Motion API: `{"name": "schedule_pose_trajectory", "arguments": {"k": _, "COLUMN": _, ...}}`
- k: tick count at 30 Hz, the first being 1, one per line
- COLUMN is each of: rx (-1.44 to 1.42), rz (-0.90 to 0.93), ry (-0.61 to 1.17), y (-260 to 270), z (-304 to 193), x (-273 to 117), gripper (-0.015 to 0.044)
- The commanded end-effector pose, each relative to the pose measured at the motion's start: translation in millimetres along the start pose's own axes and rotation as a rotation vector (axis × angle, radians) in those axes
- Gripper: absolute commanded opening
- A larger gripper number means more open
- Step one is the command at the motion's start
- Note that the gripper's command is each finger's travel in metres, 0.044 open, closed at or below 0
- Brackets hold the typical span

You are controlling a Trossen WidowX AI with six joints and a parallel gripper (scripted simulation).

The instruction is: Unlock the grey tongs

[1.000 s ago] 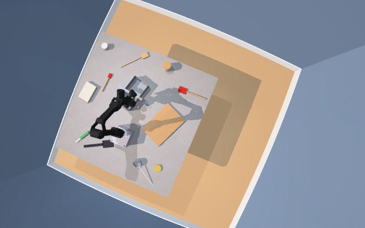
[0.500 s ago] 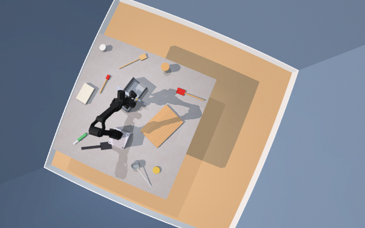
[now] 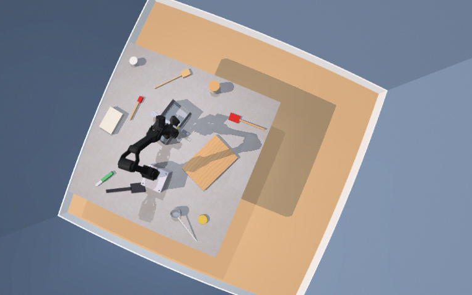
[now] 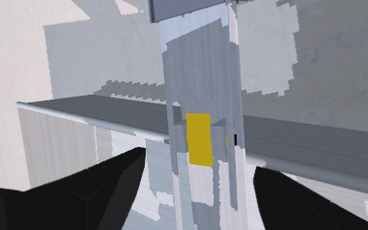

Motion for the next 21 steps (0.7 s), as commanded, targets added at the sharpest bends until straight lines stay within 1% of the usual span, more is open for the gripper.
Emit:
{"name": "schedule_pose_trajectory", "arguments": {"k": 1, "rx": -0.005, "rz": 0.0, "ry": -0.004, "y": -0.7, "z": 1.3, "x": 6.2, "gripper": 0.026}}
{"name": "schedule_pose_trajectory", "arguments": {"k": 2, "rx": -0.005, "rz": 0.0, "ry": -0.004, "y": -0.9, "z": 1.3, "x": 7.0, "gripper": 0.026}}
{"name": "schedule_pose_trajectory", "arguments": {"k": 6, "rx": -0.001, "rz": 0.0, "ry": 0.006, "y": -0.3, "z": -1.0, "x": 2.8, "gripper": 0.0155}}
{"name": "schedule_pose_trajectory", "arguments": {"k": 21, "rx": -0.001, "rz": 0.0, "ry": 0.006, "y": -0.3, "z": -1.0, "x": 2.8, "gripper": 0.0055}}
Point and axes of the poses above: the point midway between the two fingers, 35 mm back from their tips, its own x axis out along the fingers, its own y axis across the jaws, z = x × y, the point moved 1 cm from there along -x, back along the fingers, and after that the axes turned 15 degrees about -x, right-handed, at the moved point
